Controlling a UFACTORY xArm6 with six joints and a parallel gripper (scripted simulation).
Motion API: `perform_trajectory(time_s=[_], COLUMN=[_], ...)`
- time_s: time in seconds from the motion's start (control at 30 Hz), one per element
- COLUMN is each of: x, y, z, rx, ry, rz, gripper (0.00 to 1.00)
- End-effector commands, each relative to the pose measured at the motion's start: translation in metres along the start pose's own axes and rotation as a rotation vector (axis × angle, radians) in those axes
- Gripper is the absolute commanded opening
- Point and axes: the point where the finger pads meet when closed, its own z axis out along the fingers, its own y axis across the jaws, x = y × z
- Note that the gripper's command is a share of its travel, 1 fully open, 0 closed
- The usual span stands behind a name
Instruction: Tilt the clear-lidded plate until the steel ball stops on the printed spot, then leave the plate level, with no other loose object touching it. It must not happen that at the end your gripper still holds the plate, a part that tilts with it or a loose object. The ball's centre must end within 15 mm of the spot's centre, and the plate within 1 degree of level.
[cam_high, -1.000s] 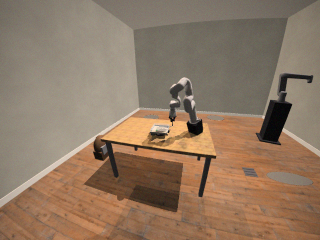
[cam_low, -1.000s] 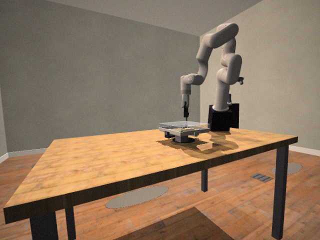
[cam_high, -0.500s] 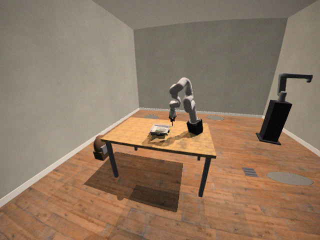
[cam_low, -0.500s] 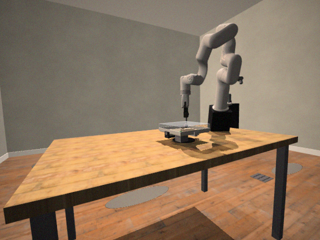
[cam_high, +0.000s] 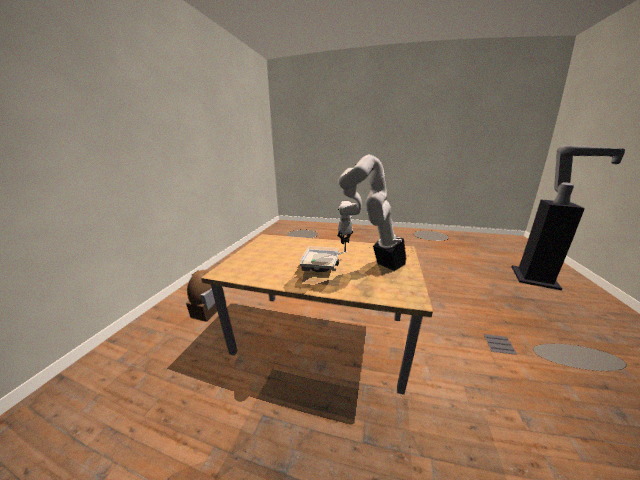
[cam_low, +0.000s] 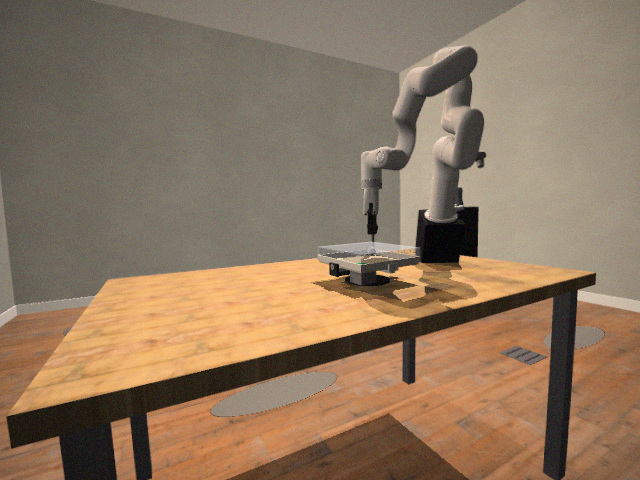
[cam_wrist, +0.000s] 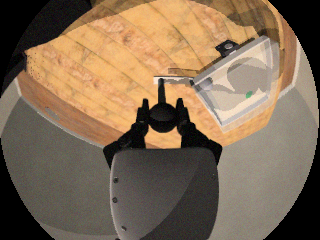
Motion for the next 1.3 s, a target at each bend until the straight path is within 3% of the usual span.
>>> perform_trajectory(time_s=[0.0, 1.27], x=[-0.001, -0.0022], y=[-0.0005, -0.0004], z=[-0.0013, -0.0016], rx=[0.001, 0.001], ry=[-0.004, -0.004], rz=[0.002, 0.002], gripper=[0.0, 0.0])
